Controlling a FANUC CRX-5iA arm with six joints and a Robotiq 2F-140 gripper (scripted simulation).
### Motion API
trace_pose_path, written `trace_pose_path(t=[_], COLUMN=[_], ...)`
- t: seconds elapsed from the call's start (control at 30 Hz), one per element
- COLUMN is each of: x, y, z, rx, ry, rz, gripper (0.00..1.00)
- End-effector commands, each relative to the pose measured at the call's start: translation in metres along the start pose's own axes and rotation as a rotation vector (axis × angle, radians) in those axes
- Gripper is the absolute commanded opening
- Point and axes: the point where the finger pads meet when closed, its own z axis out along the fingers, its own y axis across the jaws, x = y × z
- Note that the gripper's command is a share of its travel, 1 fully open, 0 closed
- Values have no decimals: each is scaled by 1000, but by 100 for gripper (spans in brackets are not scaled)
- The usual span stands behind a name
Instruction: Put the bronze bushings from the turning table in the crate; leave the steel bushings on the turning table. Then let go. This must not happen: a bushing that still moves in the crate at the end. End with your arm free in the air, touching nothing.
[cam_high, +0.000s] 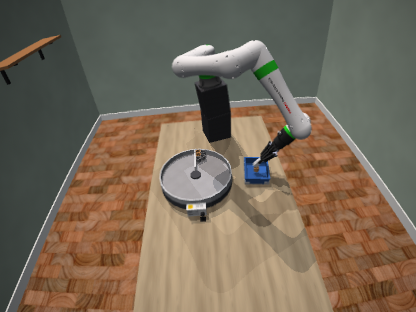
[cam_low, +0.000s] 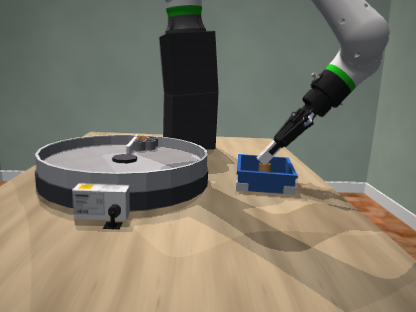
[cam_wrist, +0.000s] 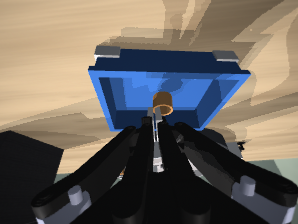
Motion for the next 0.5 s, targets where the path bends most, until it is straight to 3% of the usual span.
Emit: trace_pose_path(t=[0.0,0.47], x=[3,7], y=[0,0], z=[3,8], rx=[0,0], ry=[0,0], rz=[0,0], gripper=[0,0])
